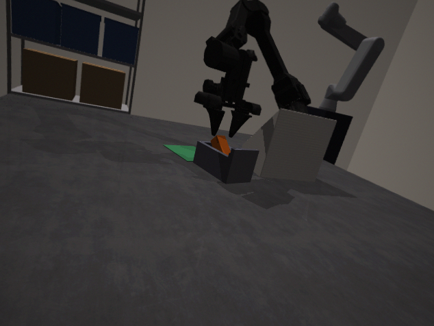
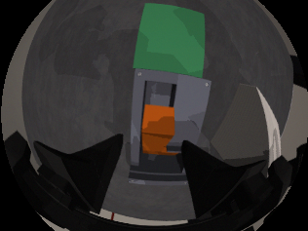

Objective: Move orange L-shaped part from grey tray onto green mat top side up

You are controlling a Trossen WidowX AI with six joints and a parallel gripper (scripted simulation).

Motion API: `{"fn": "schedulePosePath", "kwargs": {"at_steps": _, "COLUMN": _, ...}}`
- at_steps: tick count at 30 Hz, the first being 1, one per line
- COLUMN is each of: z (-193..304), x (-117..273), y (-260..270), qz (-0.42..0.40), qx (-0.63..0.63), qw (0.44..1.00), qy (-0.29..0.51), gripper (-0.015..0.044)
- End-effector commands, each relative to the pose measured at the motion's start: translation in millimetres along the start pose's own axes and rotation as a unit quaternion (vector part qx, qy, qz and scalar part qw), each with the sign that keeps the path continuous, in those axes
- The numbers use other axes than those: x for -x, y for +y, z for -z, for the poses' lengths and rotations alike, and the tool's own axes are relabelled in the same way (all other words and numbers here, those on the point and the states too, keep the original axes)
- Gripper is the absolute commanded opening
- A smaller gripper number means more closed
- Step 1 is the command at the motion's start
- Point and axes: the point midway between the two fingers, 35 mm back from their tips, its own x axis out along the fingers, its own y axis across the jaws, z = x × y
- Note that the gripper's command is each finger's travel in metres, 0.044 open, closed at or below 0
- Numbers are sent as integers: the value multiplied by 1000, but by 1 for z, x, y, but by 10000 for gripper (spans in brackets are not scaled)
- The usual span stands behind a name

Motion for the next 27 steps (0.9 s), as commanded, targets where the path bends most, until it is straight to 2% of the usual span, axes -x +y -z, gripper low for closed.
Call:
{"fn": "schedulePosePath", "kwargs": {"at_steps": 1, "z": 0, "x": -8, "y": -1, "qz": 3, "qx": 3, "qw": 1000, "qy": -3, "gripper": 280}}
{"fn": "schedulePosePath", "kwargs": {"at_steps": 18, "z": -1, "x": -32, "y": -3, "qz": 3, "qx": 3, "qw": 1000, "qy": -4, "gripper": 280}}
{"fn": "schedulePosePath", "kwargs": {"at_steps": 22, "z": -1, "x": -28, "y": -1, "qz": 1, "qx": 0, "qw": 1000, "qy": -1, "gripper": 175}}
{"fn": "schedulePosePath", "kwargs": {"at_steps": 27, "z": -1, "x": -28, "y": -1, "qz": 1, "qx": 0, "qw": 1000, "qy": -1, "gripper": 142}}
